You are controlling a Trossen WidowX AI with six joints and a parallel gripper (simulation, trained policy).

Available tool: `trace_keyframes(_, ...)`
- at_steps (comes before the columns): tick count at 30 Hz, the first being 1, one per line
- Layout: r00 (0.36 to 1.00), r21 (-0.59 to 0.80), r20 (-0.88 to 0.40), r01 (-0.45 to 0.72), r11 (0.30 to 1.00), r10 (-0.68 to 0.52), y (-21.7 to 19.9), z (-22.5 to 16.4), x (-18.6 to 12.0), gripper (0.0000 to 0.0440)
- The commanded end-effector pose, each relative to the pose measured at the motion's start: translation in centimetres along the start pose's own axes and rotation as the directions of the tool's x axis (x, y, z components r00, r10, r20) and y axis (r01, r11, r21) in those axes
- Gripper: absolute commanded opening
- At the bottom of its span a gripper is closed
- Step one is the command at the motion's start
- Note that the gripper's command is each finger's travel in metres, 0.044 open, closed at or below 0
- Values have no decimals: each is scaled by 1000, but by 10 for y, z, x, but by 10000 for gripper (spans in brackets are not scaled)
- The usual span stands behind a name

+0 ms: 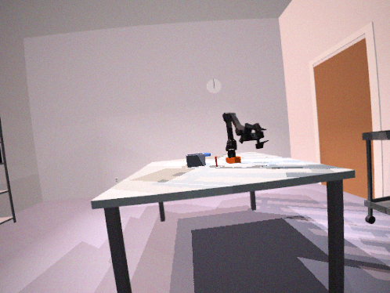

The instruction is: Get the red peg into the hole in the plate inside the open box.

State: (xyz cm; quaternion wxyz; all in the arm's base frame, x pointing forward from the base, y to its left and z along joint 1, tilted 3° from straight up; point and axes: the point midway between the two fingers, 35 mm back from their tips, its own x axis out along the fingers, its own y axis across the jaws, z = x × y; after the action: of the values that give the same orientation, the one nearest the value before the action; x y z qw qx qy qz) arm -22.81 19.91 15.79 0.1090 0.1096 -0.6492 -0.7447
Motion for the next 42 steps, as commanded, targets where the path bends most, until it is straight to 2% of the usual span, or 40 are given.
trace_keyframes(1,1000,-3,22,13,1000,-13,2,5,-3,418)
trace_keyframes(3,996,-4,79,46,999,-45,7,18,-12,440)
trace_keyframes(9,955,6,259,148,989,-145,20,53,-44,440)
trace_keyframes(18,816,63,513,276,959,-268,44,89,-106,440)
trace_keyframes(30,516,243,755,354,903,-405,68,101,-200,440)
trace_keyframes(42,160,478,831,287,830,-533,78,76,-289,440)
